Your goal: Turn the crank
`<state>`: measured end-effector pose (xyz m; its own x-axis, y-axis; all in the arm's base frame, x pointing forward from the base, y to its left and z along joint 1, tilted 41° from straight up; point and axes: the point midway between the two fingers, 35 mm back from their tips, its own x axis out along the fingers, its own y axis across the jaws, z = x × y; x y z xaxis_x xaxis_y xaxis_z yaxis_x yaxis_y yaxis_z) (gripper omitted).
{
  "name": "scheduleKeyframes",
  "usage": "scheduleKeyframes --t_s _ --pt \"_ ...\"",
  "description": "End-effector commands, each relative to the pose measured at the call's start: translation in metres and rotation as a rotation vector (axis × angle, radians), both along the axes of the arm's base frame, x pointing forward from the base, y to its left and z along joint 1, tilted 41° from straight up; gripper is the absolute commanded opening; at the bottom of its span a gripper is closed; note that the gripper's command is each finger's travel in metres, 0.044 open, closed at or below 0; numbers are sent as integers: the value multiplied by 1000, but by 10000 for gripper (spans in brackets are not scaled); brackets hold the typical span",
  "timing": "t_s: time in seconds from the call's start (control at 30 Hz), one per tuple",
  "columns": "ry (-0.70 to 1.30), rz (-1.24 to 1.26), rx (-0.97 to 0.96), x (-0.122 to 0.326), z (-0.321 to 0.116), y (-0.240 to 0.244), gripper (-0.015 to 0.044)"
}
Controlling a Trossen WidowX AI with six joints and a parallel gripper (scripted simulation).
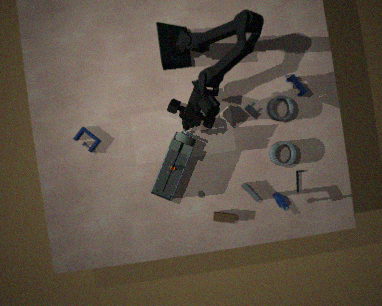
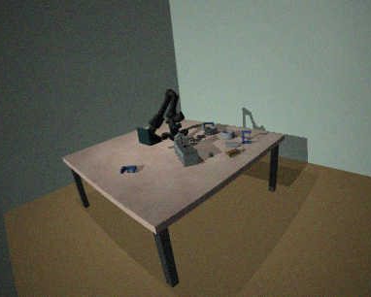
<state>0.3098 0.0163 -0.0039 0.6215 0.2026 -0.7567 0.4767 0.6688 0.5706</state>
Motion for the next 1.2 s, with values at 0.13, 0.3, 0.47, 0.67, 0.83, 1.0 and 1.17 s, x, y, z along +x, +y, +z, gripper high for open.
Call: scheduleKeyframes --t_s 0.13,0.3,0.47,0.67,0.83,1.0,1.17 --pt "-1 3 6 1 0 1 0" --pt "-1 3 6 1 0 1 0" --pt "-1 3 6 1 0 1 0" --pt "-1 3 6 1 0 1 0" --pt "0 1 1 0 0 0 0" --pt "0 1 1 0 0 0 0" --pt "0 1 1 0 0 0 79"
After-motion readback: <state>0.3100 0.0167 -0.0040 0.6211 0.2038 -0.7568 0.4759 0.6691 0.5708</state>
